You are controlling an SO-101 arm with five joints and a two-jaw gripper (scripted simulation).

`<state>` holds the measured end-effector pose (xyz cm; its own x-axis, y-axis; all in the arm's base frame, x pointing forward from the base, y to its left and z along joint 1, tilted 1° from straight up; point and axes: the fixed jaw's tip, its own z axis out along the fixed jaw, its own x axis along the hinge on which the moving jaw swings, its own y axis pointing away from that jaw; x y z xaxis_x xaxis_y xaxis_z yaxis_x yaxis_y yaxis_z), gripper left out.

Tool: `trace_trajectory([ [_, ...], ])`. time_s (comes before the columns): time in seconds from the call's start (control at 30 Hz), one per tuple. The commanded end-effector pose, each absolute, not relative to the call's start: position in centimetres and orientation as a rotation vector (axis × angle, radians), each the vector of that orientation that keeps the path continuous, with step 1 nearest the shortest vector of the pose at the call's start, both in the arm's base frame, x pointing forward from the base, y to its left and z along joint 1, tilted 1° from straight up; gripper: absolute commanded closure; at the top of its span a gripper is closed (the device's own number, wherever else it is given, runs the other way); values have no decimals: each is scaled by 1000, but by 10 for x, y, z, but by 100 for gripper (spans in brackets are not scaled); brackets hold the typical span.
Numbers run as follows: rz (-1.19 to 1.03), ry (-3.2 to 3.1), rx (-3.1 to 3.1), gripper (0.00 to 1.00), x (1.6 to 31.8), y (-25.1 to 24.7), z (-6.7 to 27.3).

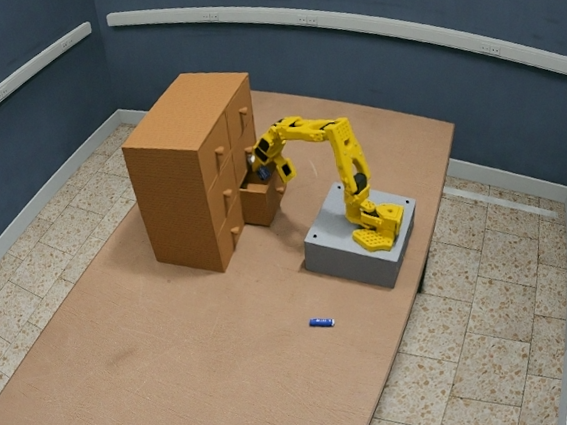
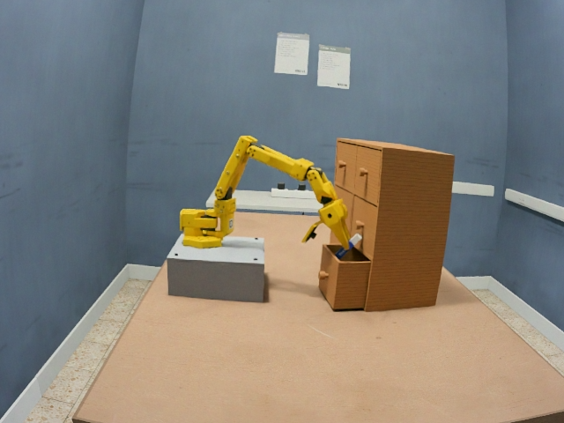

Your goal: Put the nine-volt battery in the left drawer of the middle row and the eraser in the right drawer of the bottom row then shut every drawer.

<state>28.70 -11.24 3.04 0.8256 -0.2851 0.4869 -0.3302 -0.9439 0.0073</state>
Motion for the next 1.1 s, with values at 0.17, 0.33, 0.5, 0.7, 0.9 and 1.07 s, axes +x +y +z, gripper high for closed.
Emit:
trace_trajectory([
  [0.17, 763, -484, 2914, 100, 285, -111, 18],
  [0.33, 763, -484, 2914, 100, 285, -111, 18],
  [0.5, 763, -484, 2914, 100, 285, -111, 17],
  [0.7, 764, -483, 2914, 100, 284, -110, 15],
  [0.9, 764, -483, 2914, 100, 283, -110, 13],
  [1.07, 764, -482, 2914, 100, 283, -110, 12],
])
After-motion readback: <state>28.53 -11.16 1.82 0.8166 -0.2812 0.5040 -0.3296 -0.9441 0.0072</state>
